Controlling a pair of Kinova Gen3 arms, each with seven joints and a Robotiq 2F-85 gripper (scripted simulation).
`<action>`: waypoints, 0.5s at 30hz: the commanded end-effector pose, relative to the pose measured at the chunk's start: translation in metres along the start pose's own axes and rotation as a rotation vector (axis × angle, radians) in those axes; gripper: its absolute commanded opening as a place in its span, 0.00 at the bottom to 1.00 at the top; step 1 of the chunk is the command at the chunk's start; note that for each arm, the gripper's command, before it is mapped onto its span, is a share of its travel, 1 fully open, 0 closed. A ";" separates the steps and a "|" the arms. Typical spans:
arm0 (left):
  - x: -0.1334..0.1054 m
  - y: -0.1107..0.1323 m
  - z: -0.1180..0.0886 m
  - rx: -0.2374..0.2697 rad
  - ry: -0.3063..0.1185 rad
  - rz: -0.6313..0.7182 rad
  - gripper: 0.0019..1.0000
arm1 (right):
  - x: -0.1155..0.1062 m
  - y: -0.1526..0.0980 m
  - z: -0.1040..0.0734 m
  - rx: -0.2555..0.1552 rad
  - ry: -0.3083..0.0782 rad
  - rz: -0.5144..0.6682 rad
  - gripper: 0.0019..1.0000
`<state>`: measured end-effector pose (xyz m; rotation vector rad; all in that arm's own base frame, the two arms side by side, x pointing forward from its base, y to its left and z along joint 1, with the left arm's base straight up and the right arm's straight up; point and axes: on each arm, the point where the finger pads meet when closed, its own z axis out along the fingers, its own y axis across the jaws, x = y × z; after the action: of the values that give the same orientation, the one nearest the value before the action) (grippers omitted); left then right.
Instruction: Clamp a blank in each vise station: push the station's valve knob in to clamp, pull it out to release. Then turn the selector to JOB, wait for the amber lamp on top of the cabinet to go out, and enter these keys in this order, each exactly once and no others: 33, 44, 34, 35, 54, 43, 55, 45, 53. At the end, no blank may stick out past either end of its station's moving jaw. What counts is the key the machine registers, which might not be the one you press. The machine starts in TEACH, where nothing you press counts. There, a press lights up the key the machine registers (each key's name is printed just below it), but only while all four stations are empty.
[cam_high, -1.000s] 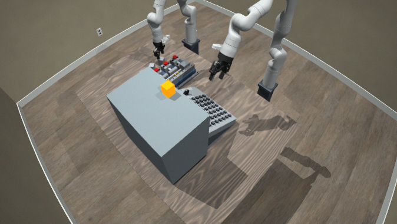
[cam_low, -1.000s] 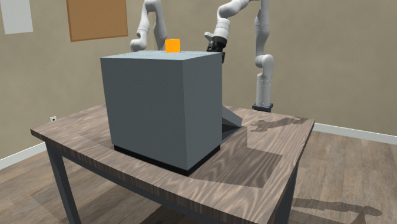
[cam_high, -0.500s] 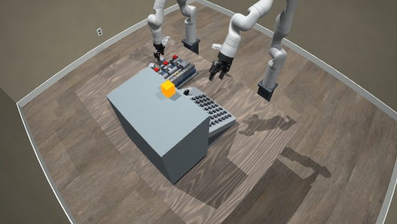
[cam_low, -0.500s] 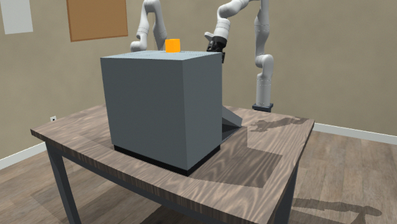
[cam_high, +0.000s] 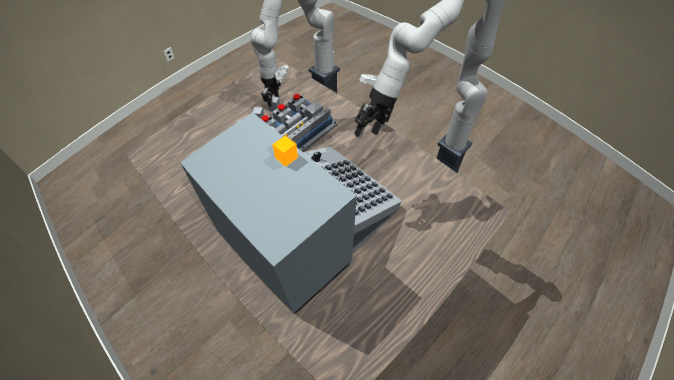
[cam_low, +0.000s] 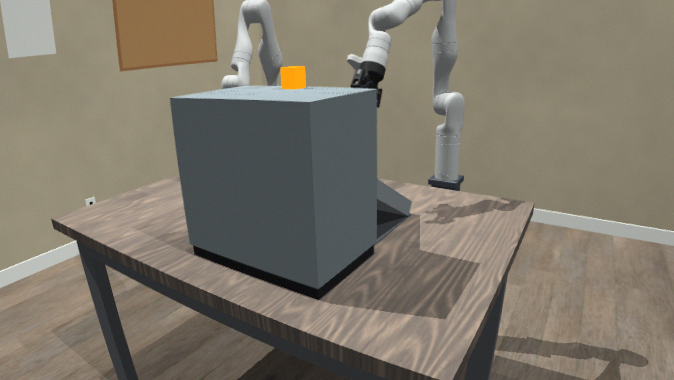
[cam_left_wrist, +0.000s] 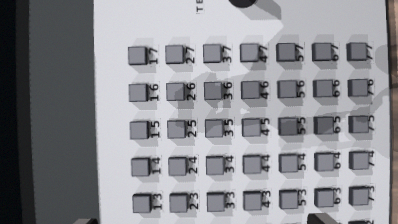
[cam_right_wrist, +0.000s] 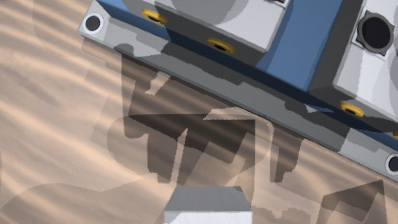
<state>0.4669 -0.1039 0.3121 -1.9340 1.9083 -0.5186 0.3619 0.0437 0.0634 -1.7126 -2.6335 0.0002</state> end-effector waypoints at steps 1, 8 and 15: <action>0.000 -0.001 -0.001 0.002 0.001 0.000 1.00 | 0.000 0.000 -0.001 -0.001 0.000 0.000 0.10; 0.000 -0.001 -0.001 0.002 0.001 0.000 1.00 | 0.000 0.000 -0.003 -0.001 0.000 0.000 0.10; 0.000 -0.001 -0.001 0.002 0.001 0.000 1.00 | 0.000 0.000 -0.003 -0.001 0.000 0.000 0.10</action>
<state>0.4669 -0.1039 0.3121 -1.9340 1.9083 -0.5186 0.3619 0.0437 0.0660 -1.7126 -2.6335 0.0003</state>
